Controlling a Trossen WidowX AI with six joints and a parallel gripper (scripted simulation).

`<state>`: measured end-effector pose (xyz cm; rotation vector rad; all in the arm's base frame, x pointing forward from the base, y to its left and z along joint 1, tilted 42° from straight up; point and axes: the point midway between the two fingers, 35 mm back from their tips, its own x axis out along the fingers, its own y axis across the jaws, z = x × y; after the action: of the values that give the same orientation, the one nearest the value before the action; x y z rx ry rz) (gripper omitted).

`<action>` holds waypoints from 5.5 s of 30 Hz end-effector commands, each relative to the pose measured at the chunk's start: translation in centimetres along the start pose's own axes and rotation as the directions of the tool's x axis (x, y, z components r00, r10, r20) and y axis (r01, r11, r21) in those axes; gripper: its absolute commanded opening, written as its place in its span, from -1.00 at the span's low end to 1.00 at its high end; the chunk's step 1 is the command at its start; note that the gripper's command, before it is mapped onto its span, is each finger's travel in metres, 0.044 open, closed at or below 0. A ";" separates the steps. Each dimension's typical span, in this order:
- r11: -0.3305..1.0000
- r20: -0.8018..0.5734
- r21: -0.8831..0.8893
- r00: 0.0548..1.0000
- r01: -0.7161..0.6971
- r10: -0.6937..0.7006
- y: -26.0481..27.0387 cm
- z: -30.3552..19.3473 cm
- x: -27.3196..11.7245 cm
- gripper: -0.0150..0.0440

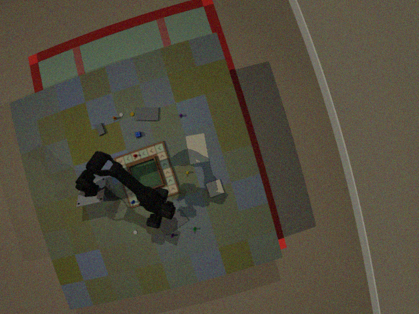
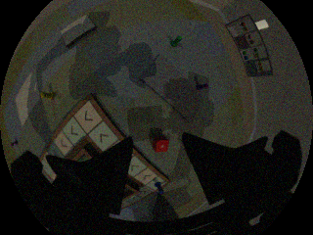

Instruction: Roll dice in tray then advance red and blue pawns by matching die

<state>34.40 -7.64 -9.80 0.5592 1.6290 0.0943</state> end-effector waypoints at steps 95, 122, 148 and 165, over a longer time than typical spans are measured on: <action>0.881 -0.119 0.440 0.961 -0.177 0.252 0.1 -4.5 -4.9 -0.49; 0.495 -0.128 0.868 0.953 -0.026 0.274 12.1 -11.4 -5.7 -0.49; 0.461 0.099 0.885 0.939 0.068 -0.328 11.8 -12.9 -4.0 -0.49; 0.468 0.251 0.884 0.859 -0.016 -0.445 14.2 -12.7 -8.7 -0.49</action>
<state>26.93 4.66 4.63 1.0385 1.1588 -1.0774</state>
